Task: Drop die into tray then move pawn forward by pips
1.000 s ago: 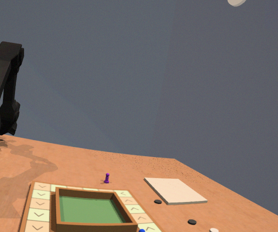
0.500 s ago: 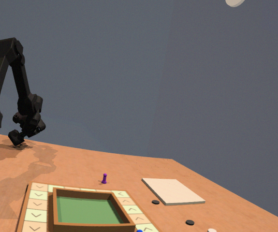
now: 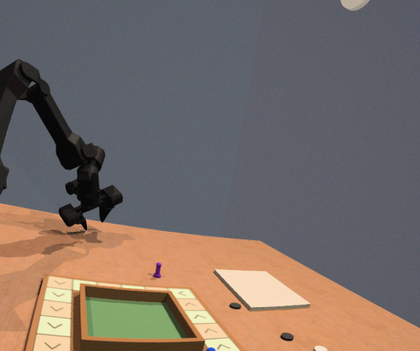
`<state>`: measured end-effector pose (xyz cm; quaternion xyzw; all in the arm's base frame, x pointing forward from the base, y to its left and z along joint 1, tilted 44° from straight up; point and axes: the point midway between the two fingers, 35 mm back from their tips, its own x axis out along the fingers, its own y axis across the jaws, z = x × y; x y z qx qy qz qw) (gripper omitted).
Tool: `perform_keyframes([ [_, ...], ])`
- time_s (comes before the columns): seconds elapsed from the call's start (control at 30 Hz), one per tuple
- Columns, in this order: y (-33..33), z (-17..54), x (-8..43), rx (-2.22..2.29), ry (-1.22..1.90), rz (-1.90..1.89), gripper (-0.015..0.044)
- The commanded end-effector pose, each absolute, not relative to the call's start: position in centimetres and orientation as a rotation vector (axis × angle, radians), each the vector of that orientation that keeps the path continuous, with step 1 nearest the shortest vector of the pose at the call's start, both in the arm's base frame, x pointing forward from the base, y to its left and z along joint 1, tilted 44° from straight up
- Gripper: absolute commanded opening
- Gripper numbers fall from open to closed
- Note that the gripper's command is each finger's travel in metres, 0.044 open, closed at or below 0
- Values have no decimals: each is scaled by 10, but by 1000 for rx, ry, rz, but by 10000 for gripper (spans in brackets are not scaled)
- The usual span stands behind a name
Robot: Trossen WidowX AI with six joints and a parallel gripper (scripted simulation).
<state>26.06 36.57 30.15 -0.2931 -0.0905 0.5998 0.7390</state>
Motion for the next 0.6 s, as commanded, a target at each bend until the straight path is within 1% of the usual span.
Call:
perform_keyframes([
  [0.0, 340, 276, 308, -669, -78, 1228, 275],
  [0.13, 306, 248, 355, -685, 43, 1131, 275],
  [0.3, 255, 203, 399, -678, 234, 1044, 275],
  [0.43, 203, 164, 424, -636, 404, 972, 275],
  [0.57, 163, 139, 435, -587, 521, 918, 275],
])
